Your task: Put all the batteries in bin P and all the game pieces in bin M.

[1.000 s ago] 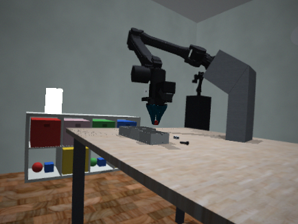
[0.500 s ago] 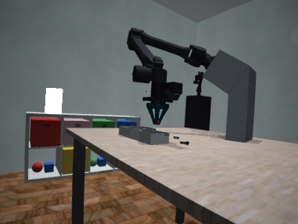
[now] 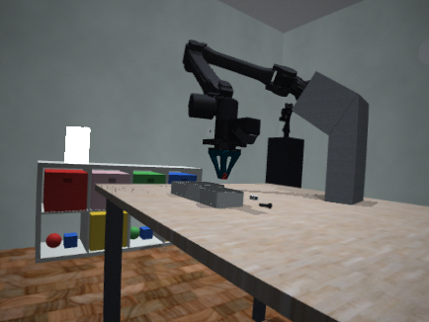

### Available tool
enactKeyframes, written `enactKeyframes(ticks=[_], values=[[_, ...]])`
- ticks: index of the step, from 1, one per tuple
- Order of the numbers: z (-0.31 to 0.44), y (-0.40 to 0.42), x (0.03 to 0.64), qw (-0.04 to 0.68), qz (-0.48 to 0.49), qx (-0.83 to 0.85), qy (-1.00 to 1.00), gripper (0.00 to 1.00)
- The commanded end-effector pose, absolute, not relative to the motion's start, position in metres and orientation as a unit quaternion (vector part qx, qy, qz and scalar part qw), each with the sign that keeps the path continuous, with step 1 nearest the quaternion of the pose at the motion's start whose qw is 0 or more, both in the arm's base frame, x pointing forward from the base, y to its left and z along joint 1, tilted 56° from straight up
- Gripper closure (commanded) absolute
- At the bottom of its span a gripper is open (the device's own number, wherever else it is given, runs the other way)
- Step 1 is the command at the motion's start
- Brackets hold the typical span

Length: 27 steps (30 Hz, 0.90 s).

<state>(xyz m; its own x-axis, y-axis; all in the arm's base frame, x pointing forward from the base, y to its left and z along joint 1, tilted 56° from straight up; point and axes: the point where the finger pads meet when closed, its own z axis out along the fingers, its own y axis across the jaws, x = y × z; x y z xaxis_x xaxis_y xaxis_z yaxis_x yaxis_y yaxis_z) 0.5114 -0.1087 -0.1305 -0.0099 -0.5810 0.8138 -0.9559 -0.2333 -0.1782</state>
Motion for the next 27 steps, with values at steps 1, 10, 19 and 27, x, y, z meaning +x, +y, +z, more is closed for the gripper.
enactKeyframes(ticks=[1, 10, 19, 27], values=[[-0.123, -0.105, 0.517, 0.222, 0.416, 0.670, -0.574, 0.90], [-0.139, -0.115, 0.504, 0.230, 0.409, 0.670, -0.575, 0.90], [-0.136, -0.104, 0.524, 0.212, 0.423, 0.676, -0.565, 0.90], [-0.153, -0.138, 0.519, 0.226, 0.413, 0.667, -0.577, 0.90]])
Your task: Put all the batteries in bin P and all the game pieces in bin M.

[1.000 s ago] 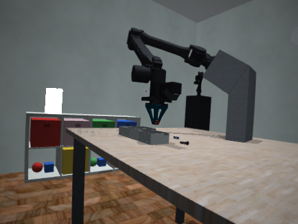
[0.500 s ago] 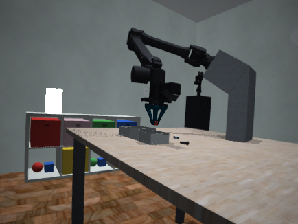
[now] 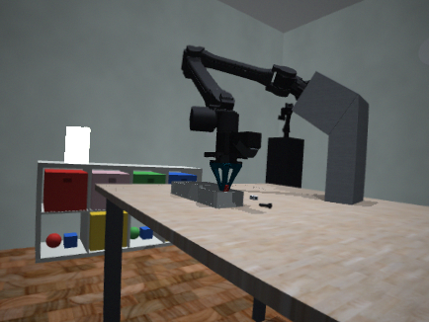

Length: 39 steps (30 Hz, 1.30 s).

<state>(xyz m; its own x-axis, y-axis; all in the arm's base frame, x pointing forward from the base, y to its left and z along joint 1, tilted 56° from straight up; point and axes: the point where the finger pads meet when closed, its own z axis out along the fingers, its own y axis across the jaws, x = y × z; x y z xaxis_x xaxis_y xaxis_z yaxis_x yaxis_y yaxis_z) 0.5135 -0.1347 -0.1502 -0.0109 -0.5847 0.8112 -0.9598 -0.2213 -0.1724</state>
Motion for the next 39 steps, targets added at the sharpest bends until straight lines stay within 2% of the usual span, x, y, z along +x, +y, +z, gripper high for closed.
enactKeyframes(ticks=[1, 11, 24, 25, 39], values=[[-0.154, -0.136, 0.521, 0.225, 0.414, 0.669, -0.574, 0.90], [-0.142, -0.128, 0.539, 0.212, 0.427, 0.672, -0.567, 0.90], [-0.160, -0.125, 0.523, 0.219, 0.417, 0.677, -0.566, 0.90], [-0.155, -0.125, 0.526, 0.216, 0.420, 0.674, -0.568, 0.70], [-0.156, -0.124, 0.524, 0.216, 0.420, 0.674, -0.568, 0.70]])
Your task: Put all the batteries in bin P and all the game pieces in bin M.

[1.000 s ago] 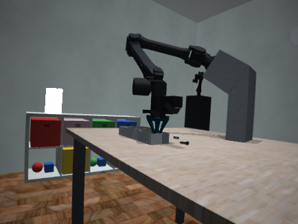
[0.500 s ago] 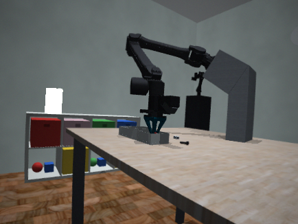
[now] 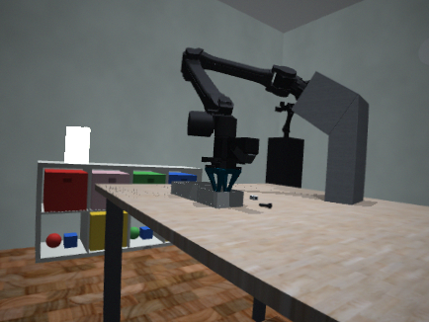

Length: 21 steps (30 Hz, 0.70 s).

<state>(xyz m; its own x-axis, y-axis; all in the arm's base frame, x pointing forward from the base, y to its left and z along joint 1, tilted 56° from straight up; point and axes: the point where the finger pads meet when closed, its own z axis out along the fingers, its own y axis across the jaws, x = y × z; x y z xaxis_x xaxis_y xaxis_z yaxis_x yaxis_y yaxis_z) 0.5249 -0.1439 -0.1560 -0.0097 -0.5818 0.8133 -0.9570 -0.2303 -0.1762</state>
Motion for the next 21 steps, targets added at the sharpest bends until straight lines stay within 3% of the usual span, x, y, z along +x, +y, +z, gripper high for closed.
enactKeyframes(ticks=[1, 21], values=[[-0.1561, -0.1241, 0.5237, 0.216, 0.420, 0.674, -0.568, 0.70], [-0.1597, -0.1238, 0.5200, 0.218, 0.418, 0.675, -0.568, 0.70]])
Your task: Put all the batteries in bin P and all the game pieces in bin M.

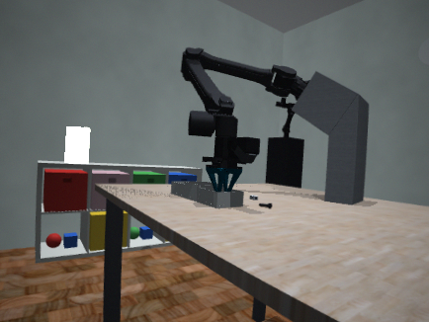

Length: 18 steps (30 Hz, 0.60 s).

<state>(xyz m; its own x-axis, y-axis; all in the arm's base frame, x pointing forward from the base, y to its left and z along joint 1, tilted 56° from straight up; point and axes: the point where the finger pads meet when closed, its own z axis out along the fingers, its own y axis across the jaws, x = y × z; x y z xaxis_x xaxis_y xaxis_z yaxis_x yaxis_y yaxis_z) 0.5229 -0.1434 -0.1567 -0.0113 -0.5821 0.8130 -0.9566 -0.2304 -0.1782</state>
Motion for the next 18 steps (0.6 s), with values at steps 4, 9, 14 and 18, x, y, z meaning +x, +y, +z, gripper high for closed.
enactKeyframes(ticks=[4, 9, 14, 18], values=[[-0.1592, -0.1237, 0.5203, 0.218, 0.418, 0.675, -0.568, 0.70], [-0.1595, -0.1236, 0.5201, 0.218, 0.418, 0.675, -0.567, 0.70], [-0.1597, -0.1236, 0.5200, 0.219, 0.418, 0.675, -0.567, 0.70], [-0.1539, -0.1227, 0.5211, 0.218, 0.418, 0.674, -0.569, 0.70]])
